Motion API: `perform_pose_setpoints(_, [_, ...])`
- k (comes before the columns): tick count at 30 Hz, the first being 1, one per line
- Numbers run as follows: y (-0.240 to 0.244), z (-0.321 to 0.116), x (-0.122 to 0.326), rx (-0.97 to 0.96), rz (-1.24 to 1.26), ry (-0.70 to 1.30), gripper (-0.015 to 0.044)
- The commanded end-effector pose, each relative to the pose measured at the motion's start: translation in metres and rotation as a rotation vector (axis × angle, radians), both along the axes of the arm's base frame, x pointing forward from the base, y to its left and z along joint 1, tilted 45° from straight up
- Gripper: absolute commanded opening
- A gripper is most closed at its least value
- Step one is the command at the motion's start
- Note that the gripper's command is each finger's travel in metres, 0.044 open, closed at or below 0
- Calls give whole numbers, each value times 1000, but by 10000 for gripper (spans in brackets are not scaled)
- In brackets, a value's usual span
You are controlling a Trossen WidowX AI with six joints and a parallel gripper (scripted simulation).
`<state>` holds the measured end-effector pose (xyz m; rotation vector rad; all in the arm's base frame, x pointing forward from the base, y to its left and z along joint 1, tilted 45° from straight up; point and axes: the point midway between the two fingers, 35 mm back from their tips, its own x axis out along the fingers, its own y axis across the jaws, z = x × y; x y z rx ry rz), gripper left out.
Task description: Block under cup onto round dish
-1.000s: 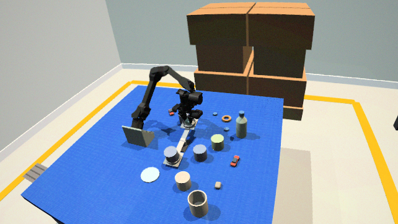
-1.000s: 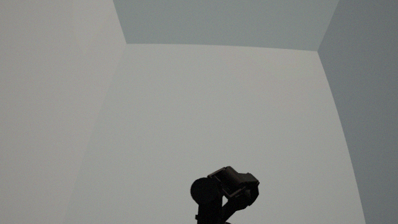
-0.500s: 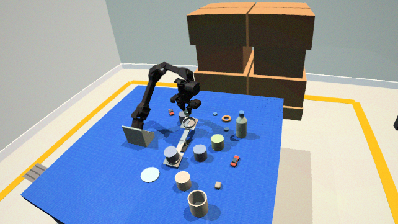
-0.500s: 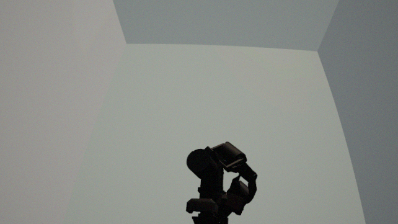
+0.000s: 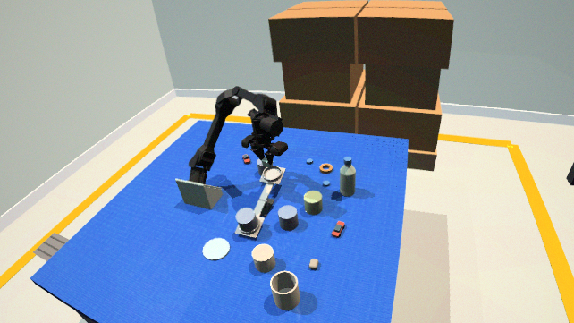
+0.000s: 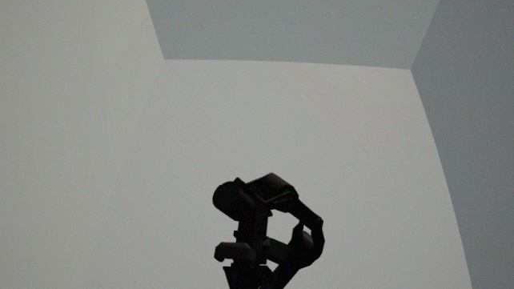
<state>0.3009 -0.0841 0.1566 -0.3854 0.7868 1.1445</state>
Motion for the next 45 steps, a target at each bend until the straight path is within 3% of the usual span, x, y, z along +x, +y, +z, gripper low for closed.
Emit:
perform_pose_setpoints(1, [-16, -15, 1, -14, -1, -1, 0])
perform_pose_setpoints(21, [-98, -123, -17, -35, 6, 18, 0])
perform_pose_setpoints(45, [-150, -259, -89, -10, 31, 25, 0])
